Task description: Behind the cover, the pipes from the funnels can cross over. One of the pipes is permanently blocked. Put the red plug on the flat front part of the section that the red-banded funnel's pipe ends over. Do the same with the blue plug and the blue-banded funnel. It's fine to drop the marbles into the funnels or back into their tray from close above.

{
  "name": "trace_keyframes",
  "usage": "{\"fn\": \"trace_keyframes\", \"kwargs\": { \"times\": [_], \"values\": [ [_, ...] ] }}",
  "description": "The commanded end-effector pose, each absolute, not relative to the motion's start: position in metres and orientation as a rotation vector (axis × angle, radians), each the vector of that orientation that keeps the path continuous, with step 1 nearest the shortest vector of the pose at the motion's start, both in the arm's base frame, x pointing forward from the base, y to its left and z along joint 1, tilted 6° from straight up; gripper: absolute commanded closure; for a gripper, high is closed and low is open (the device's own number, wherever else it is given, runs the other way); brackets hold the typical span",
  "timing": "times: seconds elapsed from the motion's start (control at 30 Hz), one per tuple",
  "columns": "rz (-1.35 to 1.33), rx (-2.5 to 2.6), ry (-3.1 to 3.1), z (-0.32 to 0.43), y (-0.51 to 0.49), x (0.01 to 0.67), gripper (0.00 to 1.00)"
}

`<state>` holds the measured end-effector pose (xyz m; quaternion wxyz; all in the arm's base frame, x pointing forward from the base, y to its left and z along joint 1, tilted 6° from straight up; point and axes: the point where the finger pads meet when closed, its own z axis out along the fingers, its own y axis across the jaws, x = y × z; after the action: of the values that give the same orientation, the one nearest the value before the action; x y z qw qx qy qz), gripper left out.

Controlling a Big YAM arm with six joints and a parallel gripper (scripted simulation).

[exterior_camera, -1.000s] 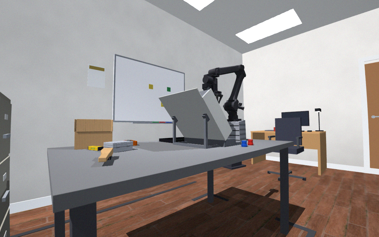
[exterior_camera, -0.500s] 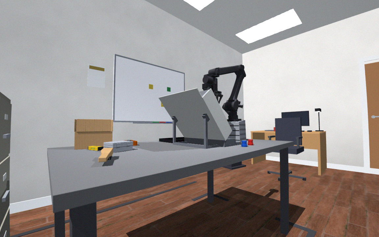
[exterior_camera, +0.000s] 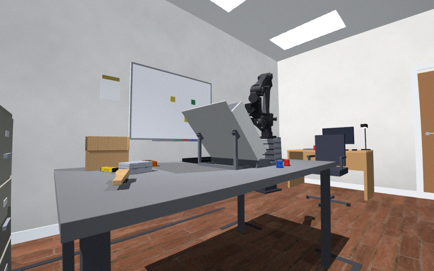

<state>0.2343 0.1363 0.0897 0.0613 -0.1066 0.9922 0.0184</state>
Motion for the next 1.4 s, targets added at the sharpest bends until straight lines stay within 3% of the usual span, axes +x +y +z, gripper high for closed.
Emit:
{"fn": "trace_keyframes", "kwargs": {
  "times": [0.0, 0.63, 1.13, 1.37],
  "values": [
    [0.055, -0.195, 3.005, 0.068, 0.164, 0.237, 0.13],
    [0.062, -0.318, 2.989, 0.062, 0.174, 0.235, 0.13],
    [0.070, -0.282, 2.984, 0.001, 0.283, 0.164, 0.13],
    [0.068, -0.269, 2.994, 0.000, 0.286, 0.162, 0.13]
  ]
}}
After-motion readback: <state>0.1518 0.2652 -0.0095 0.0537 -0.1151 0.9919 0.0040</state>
